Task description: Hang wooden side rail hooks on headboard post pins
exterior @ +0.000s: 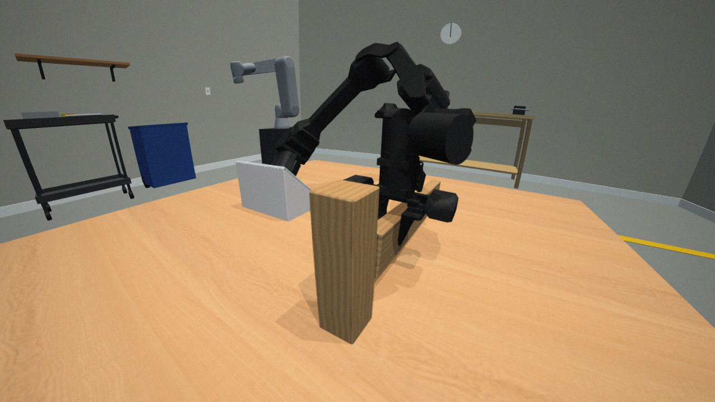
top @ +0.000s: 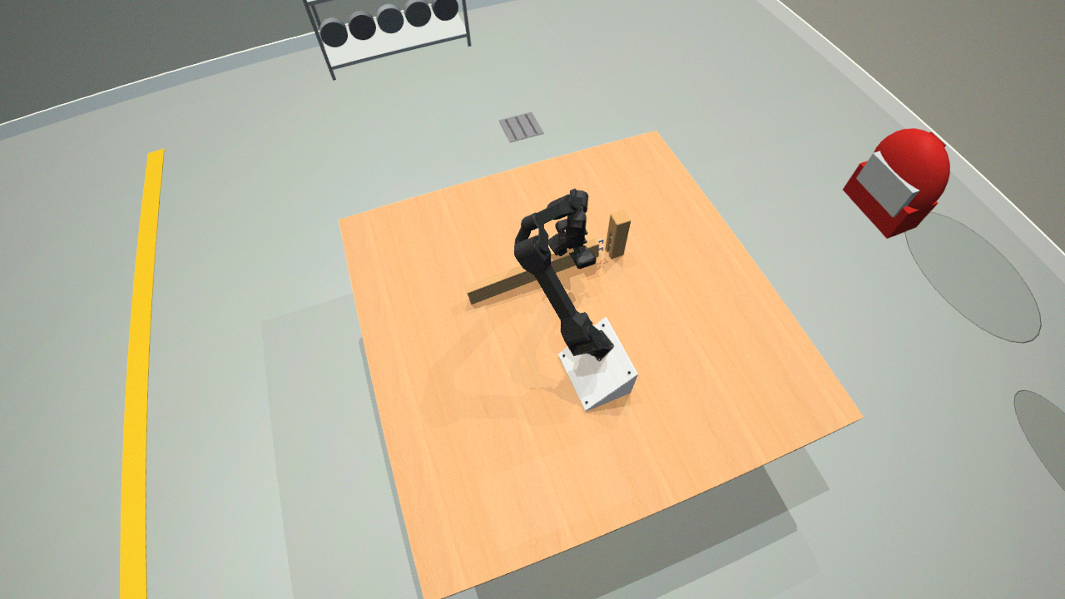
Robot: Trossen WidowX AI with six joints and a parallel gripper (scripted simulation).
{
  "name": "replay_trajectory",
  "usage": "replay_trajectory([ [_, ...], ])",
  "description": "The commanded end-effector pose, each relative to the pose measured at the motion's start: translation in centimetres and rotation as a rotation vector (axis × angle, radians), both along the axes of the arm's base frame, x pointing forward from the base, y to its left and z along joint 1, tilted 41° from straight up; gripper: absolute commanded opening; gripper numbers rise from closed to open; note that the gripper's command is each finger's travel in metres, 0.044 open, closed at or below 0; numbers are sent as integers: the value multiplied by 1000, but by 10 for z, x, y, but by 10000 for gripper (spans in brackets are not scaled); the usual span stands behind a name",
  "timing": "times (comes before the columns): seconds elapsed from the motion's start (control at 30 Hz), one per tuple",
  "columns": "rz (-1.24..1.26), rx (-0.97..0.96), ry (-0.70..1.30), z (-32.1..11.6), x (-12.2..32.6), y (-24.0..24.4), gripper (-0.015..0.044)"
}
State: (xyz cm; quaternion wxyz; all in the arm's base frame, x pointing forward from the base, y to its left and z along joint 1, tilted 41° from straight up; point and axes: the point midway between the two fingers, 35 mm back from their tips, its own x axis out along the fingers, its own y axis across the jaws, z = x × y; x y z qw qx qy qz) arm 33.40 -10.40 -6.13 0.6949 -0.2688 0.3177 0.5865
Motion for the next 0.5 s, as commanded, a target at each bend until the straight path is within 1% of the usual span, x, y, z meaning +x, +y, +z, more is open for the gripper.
replay_trajectory([
  [0.0,-8,-10,-16,4,2,-7,0],
  [0.47,-8,-11,-16,6,2,-9,0],
])
